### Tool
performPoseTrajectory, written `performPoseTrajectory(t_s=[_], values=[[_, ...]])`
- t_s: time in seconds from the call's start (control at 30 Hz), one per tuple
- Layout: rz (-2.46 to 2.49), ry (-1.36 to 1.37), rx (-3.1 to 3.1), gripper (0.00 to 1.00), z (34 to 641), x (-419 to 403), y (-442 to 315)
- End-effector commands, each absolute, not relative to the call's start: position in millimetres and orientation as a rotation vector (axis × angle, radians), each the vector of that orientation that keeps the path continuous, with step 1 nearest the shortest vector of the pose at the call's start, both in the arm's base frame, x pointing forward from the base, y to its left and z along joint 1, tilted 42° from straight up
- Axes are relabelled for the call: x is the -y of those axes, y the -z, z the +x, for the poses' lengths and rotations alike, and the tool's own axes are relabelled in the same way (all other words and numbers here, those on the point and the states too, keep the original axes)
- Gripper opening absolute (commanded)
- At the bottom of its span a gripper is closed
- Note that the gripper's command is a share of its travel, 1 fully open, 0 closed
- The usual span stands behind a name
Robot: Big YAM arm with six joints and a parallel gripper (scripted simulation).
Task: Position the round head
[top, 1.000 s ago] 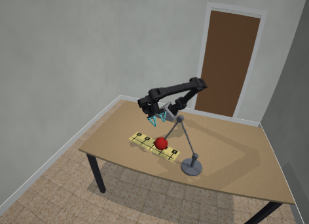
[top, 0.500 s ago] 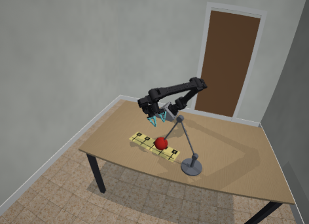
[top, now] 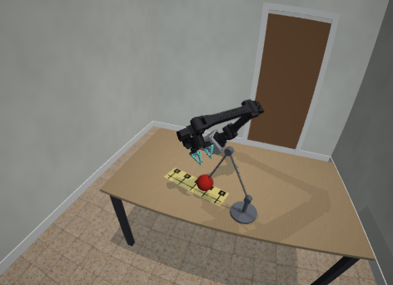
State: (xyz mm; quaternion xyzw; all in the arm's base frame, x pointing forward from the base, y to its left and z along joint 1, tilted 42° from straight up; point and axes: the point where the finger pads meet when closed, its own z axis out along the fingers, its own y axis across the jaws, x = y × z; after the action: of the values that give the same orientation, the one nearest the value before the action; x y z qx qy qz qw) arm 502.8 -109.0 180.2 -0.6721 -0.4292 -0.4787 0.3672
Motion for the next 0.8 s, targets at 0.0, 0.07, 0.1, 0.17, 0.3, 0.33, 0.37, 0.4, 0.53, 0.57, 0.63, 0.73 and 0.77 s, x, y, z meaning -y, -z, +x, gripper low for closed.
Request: performPoseTrajectory(t_s=[0.0, 0.07, 0.1, 0.17, 0.3, 0.33, 0.37, 0.4, 0.53, 0.57, 0.63, 0.73, 0.77], values=[[-1.698, 1.220, 1.110, 1.00, 505.4, 99.0, -177.9], [-1.698, 1.220, 1.110, 1.00, 505.4, 99.0, -177.9], [-1.694, 1.220, 1.112, 1.00, 505.9, 96.8, -178.0], [-1.686, 1.219, 1.115, 1.00, 506.8, 92.3, -178.3], [-1.670, 1.216, 1.121, 1.00, 508.6, 83.4, -178.8], [-1.666, 1.216, 1.122, 1.00, 509.1, 81.2, -178.9], [-1.662, 1.215, 1.123, 1.00, 509.5, 79.0, -179.0], [-1.658, 1.214, 1.125, 1.00, 510.0, 76.8, -179.1], [-1.642, 1.212, 1.131, 1.00, 511.8, 67.9, -179.6], [-1.638, 1.211, 1.132, 1.00, 512.3, 65.7, -179.7], [-1.638, 1.211, 1.132, 1.00, 512.3, 65.7, -179.7], [-1.626, 1.209, 1.135, 1.00, 513.3, 59.2, -179.9], [-1.622, 1.209, 1.136, 1.00, 513.6, 57.0, -179.9]])
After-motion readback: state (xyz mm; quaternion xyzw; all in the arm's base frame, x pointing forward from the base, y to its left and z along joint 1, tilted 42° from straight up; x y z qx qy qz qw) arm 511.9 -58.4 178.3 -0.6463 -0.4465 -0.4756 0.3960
